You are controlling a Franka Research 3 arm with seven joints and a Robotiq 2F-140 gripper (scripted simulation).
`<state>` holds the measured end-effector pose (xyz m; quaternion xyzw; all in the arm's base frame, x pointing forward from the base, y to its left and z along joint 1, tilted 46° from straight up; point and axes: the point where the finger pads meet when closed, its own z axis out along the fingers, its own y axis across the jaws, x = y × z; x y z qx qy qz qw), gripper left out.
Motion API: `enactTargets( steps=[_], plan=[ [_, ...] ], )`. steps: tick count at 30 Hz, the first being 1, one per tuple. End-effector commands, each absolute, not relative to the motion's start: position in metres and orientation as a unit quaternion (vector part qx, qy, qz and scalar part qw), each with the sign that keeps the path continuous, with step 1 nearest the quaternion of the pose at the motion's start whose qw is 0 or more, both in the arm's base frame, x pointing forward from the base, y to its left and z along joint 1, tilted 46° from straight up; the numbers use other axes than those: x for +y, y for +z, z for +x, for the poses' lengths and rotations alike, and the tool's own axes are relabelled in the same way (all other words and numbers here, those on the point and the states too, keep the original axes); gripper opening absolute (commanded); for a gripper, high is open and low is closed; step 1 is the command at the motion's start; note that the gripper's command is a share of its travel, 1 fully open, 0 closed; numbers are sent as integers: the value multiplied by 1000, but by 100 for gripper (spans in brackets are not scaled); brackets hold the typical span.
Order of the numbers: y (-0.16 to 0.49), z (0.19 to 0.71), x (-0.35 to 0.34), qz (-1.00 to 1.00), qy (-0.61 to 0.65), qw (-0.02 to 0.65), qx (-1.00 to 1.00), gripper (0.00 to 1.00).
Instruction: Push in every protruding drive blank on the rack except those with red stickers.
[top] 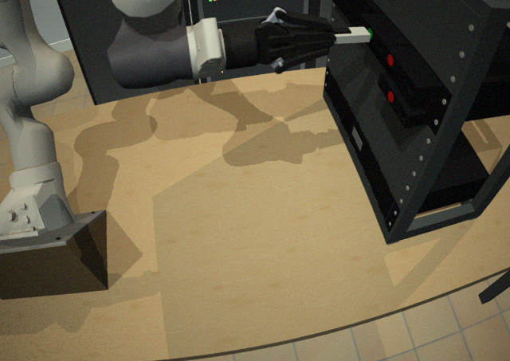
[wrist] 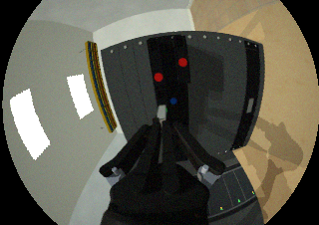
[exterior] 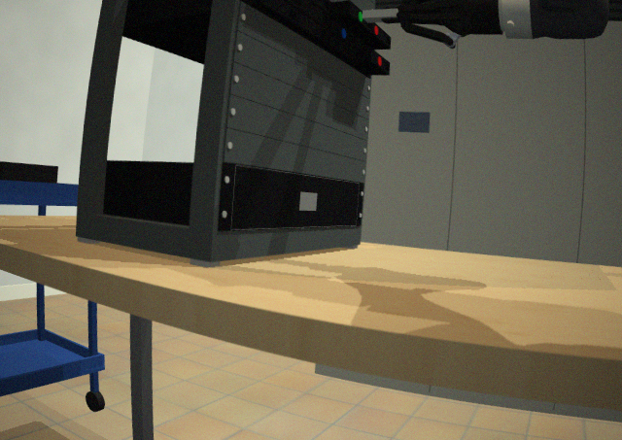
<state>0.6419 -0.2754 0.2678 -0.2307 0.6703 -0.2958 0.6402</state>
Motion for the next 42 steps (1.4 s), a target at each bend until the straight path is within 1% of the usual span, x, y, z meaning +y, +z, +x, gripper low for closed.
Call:
enactTargets(
  steps=[1, 15, 42],
  plan=[
    [268, 643, -274, -233, -297, 640, 669, 0],
    [268, 643, -274, -233, -297, 640, 669, 0],
    [265, 661, -278, -233, -297, 640, 669, 0]
  ],
)
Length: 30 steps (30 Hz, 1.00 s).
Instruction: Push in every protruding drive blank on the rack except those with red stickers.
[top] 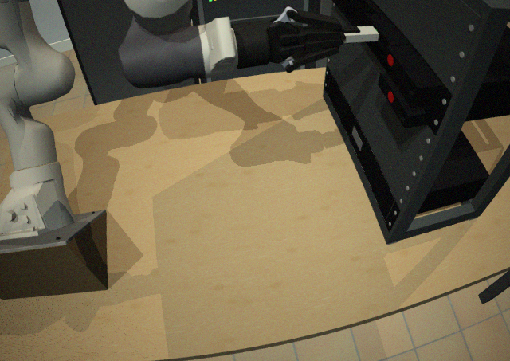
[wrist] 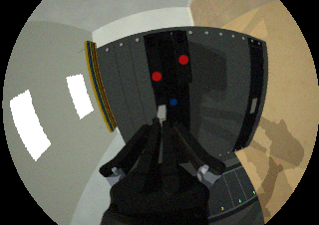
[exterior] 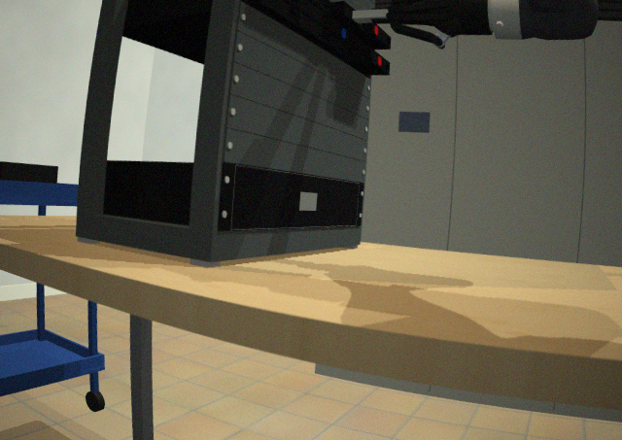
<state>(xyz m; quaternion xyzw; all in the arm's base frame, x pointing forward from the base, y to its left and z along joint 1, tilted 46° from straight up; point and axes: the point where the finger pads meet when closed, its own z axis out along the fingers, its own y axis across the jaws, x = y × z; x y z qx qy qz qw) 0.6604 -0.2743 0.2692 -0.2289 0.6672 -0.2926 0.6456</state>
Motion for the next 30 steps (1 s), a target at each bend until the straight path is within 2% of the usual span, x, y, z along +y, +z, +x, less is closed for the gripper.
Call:
enactTargets(
  steps=[1, 30],
  plan=[
    [265, 662, -278, -233, -297, 640, 669, 0],
    [264, 672, -281, -233, -297, 640, 669, 0]
  ],
)
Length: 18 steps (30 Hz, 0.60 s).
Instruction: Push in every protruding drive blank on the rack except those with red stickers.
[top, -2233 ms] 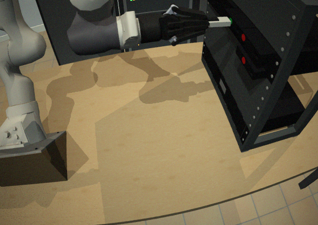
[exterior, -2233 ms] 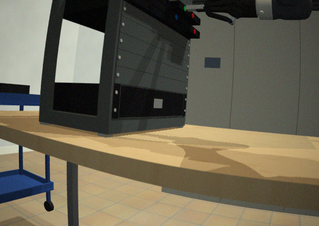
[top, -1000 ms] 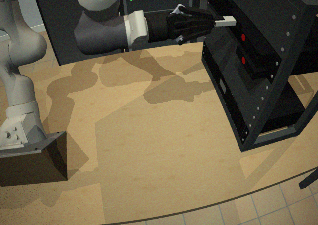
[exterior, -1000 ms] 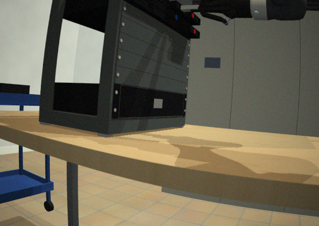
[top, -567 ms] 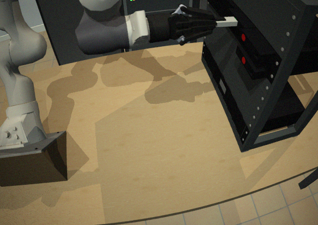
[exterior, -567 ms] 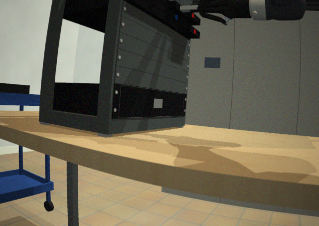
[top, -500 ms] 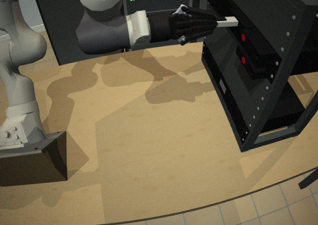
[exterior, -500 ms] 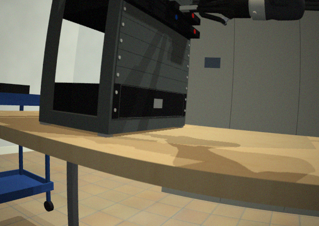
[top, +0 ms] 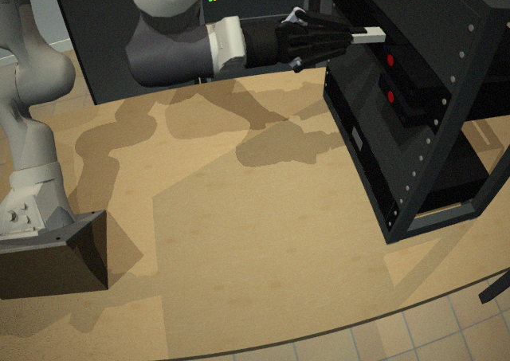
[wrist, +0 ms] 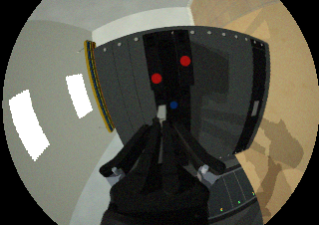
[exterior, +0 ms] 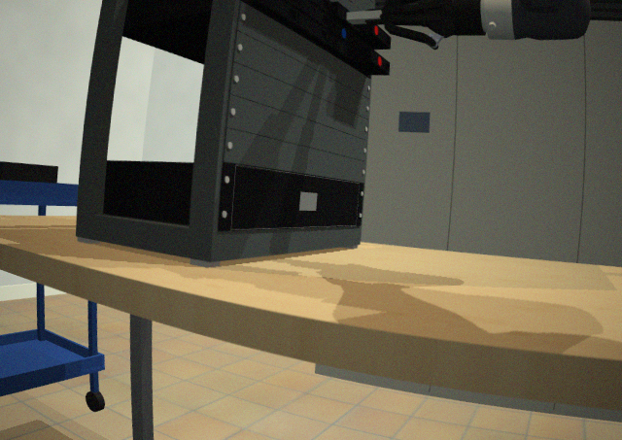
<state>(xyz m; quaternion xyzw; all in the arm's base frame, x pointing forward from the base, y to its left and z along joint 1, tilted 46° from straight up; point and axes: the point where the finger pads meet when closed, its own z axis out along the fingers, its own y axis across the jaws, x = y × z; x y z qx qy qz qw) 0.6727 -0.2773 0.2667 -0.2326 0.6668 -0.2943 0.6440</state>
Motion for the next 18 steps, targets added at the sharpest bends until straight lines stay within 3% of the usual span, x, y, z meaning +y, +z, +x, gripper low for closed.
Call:
enactTargets(
  steps=[1, 18],
  plan=[
    [264, 672, -281, -233, -297, 640, 669, 0],
    [264, 675, -282, -233, -297, 640, 669, 0]
  ],
)
